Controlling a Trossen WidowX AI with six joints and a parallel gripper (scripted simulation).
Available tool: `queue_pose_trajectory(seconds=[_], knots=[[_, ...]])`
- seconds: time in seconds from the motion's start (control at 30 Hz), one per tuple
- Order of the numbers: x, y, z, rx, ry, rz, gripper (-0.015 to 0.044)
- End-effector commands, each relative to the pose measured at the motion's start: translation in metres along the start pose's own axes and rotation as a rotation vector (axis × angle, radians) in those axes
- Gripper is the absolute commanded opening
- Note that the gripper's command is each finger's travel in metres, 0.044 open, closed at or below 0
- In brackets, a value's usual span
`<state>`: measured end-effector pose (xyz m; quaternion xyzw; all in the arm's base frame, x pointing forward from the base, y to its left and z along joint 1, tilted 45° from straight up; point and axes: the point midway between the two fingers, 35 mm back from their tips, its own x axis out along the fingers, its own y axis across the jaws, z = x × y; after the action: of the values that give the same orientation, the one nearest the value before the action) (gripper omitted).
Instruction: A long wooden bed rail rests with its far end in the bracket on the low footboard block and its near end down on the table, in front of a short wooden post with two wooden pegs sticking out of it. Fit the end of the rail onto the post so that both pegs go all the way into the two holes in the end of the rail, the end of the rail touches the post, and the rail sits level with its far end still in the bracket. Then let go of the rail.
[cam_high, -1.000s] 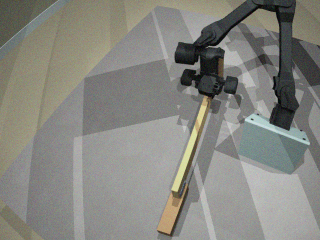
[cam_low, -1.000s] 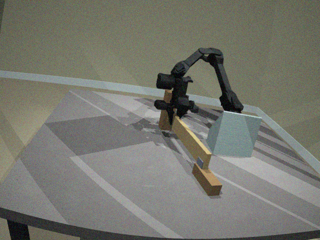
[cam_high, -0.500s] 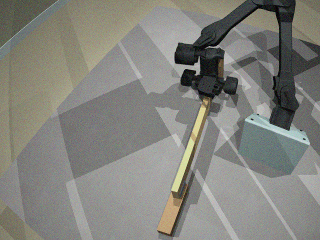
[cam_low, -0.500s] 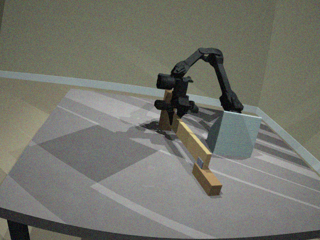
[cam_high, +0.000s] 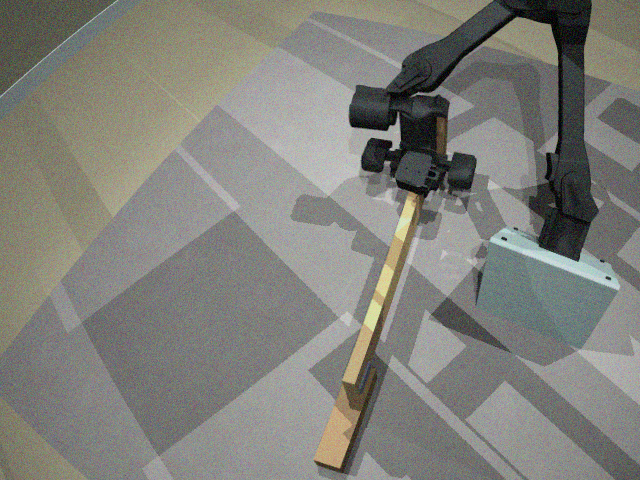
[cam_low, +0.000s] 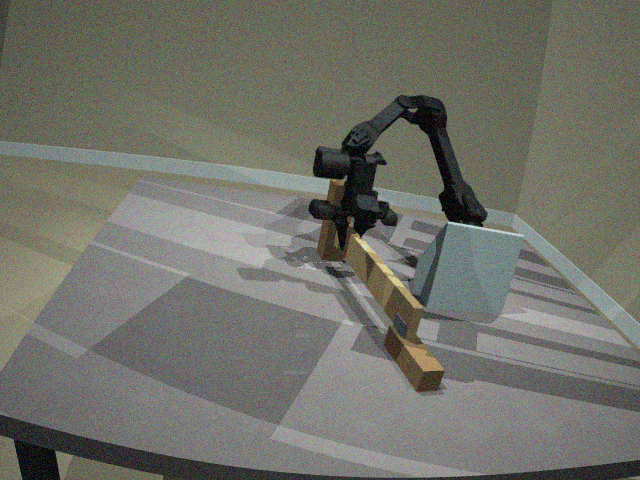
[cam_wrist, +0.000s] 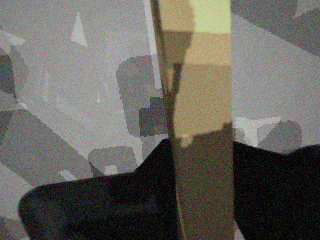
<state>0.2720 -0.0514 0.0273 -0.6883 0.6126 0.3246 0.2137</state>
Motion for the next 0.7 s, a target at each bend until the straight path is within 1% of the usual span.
queue_pose_trajectory(seconds=[0.0, 0.67], knots=[[-0.0012, -0.0002, -0.0022, -0.002, 0.0, -0.002, 0.0], [-0.0008, -0.0003, -0.0086, -0.002, 0.0, -0.002, 0.0]])
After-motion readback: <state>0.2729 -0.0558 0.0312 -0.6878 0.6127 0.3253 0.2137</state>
